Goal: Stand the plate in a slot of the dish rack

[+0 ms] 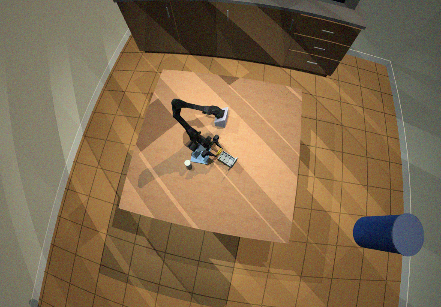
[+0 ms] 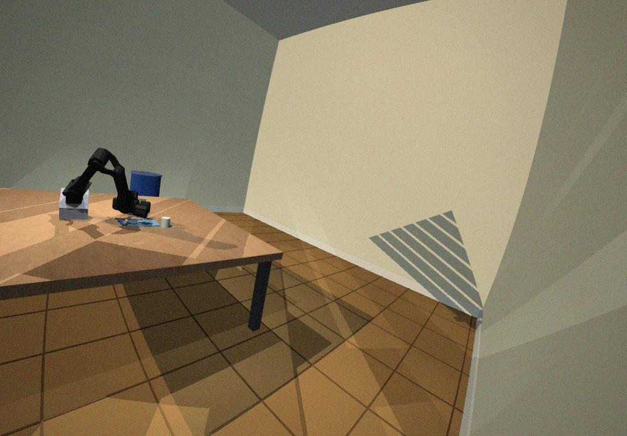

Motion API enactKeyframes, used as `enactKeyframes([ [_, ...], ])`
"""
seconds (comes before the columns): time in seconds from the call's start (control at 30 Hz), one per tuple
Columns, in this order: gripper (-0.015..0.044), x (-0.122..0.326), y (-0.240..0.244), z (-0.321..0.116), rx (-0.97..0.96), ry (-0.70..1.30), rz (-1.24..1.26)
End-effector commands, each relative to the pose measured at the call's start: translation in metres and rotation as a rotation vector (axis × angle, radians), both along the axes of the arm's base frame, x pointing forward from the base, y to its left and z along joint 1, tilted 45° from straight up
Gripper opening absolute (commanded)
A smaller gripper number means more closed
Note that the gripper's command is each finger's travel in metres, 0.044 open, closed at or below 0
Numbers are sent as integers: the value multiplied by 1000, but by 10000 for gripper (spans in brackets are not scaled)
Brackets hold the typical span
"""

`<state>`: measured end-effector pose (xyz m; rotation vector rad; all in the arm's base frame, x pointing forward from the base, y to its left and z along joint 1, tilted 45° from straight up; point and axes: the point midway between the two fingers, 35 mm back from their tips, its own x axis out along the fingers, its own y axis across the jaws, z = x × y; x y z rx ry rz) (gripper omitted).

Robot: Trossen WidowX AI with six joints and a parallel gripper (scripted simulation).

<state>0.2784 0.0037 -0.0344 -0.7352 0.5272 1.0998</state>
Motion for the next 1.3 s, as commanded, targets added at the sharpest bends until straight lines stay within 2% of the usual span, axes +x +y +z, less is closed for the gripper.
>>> enactKeyframes([
  [0.0, 0, -1, 4, -5, 2, 13, -2],
  [0.9, 0, 10, 27, -28, 2, 0, 7],
  [1.27, 0, 9, 13, -41, -5, 6, -2],
])
